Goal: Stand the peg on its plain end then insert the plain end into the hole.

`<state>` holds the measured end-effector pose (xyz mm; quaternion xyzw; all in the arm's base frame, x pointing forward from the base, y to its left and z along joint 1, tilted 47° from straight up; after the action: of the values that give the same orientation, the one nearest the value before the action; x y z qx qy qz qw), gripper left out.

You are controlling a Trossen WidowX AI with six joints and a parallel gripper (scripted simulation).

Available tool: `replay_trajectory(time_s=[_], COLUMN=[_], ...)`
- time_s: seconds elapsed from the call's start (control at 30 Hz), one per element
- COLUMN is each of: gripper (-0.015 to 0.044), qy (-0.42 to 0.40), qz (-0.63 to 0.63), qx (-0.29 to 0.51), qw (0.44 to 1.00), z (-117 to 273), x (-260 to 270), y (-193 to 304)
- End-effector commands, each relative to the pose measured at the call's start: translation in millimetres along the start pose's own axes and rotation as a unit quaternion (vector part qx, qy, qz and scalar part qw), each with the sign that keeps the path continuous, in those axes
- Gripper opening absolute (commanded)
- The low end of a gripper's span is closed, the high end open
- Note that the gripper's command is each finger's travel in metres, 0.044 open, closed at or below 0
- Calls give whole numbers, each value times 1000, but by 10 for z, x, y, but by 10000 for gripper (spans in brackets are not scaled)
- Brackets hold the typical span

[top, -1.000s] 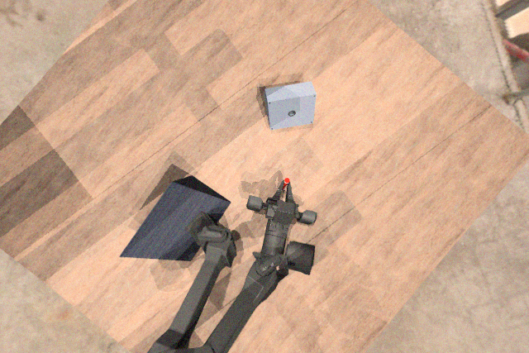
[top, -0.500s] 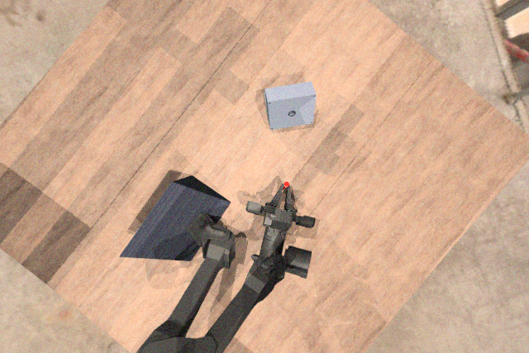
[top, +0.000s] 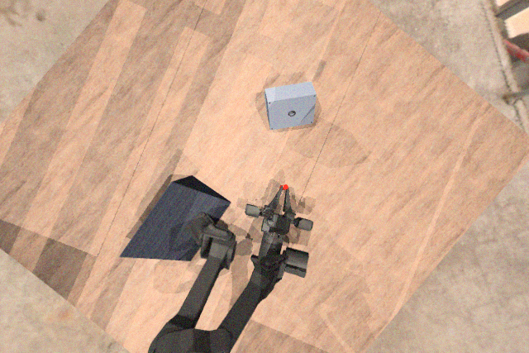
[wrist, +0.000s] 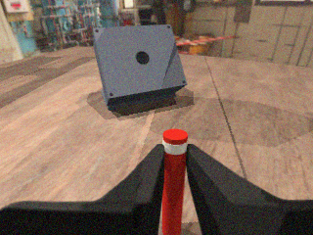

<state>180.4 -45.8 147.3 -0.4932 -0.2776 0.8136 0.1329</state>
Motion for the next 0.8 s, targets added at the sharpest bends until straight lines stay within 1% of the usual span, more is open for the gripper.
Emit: replay_trajectory(time_s=[0.0, 0.77], gripper=[49, 49], qy=[0, 0], qz=[2, -2], qx=[1, 2], qw=[1000, 1000], z=[14, 30], x=[-2, 2], y=[-14, 44])
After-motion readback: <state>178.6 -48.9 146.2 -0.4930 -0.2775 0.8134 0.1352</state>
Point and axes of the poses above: the point midway between the two fingers, 35 mm back from their tips, its own z axis back along the fingers, its own x axis across the jaws, y = z × x, the point moved 4 cm from there along z, back along the fingers, and after that the axes turned 3 degrees about z, right-handed, at the moved point
